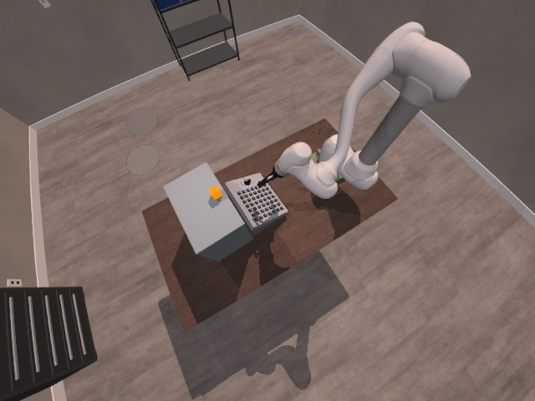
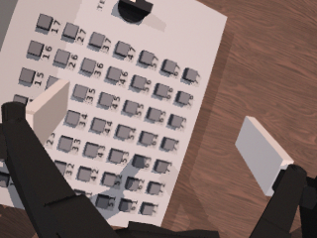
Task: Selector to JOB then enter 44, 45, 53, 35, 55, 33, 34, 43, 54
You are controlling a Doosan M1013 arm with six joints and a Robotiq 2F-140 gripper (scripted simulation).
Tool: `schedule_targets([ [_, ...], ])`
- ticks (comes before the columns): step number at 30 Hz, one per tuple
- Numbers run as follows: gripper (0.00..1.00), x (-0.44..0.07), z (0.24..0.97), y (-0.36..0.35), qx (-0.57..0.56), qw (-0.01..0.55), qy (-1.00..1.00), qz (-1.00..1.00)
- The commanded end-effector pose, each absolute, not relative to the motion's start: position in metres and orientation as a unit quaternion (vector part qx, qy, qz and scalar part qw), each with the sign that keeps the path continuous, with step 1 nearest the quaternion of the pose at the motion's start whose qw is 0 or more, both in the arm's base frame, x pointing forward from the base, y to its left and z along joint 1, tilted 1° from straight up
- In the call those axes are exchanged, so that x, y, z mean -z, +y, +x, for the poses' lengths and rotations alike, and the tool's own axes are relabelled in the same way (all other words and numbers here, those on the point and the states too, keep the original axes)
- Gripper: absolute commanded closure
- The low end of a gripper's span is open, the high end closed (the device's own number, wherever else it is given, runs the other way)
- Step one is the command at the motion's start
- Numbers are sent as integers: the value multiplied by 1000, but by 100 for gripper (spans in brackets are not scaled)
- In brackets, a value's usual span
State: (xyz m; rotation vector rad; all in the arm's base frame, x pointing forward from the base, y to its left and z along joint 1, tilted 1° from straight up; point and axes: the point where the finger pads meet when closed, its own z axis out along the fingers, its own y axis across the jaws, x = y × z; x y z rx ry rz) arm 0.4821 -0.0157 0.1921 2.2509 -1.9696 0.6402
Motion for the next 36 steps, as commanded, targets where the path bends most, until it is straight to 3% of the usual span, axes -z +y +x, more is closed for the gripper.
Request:
schedule_targets([
  [1, 0, -191, 502, 20, -184, -62, -661, 725],
  [2, 0, -191, 502, 20, -184, -62, -661, 725],
  [3, 0, -191, 503, 20, -160, -147, -669, 711],
  [4, 0, -191, 503, 21, -156, -161, -670, 708],
  [5, 100, -191, 503, 21, -156, -161, -670, 708],
  [36, 100, -191, 503, 21, -156, -161, -670, 708],
])
